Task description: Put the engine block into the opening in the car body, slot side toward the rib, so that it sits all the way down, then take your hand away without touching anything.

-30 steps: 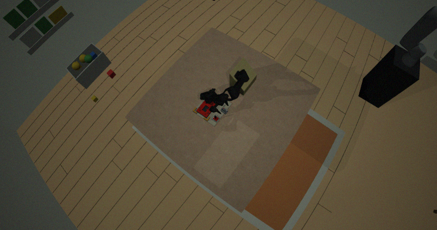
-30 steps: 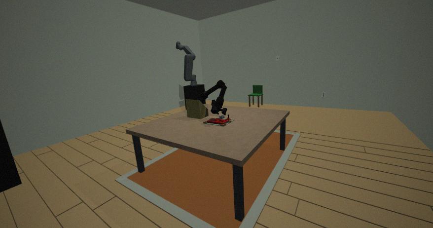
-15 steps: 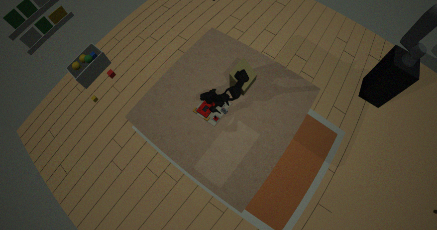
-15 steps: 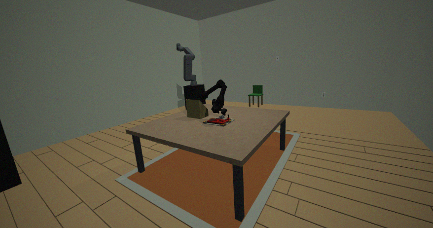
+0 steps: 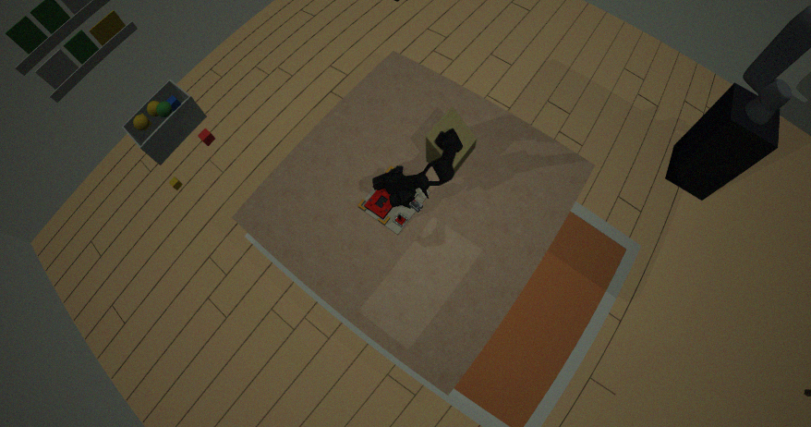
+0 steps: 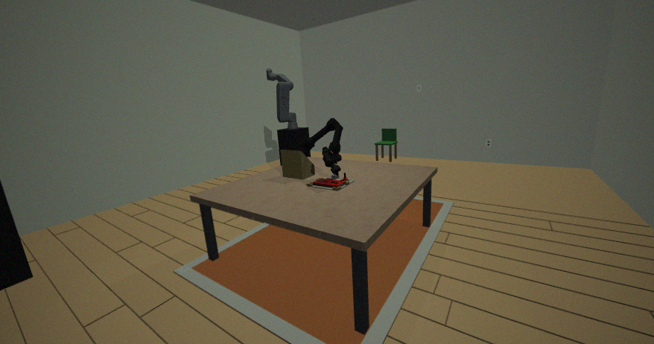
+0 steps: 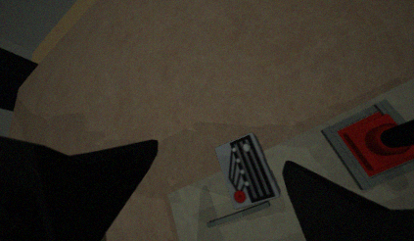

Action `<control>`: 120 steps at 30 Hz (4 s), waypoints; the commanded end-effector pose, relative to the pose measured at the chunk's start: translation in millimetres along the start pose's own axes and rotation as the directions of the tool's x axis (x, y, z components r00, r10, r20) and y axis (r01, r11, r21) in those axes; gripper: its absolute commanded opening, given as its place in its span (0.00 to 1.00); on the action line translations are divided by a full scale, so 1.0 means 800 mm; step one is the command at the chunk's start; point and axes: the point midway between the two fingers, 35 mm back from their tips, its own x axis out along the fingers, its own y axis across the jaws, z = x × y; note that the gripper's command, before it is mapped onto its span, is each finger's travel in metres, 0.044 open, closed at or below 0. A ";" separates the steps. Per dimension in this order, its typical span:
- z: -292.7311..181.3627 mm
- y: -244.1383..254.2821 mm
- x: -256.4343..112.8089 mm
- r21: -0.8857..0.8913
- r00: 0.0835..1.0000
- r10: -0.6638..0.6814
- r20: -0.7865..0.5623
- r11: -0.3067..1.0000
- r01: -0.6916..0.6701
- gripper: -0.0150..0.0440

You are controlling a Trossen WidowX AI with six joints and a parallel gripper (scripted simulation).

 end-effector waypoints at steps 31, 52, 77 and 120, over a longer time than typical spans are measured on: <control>0.012 0.018 -0.010 0.838 0.968 -0.093 -0.235 0.484 0.250 1.00; 0.022 0.022 -0.021 0.932 0.913 -0.212 -0.348 -0.186 0.312 1.00; 0.039 0.023 -0.038 0.598 0.817 -0.391 -0.424 -0.798 -0.072 1.00; -0.003 -0.013 0.032 0.584 0.815 -0.395 -0.423 -0.807 -0.088 0.78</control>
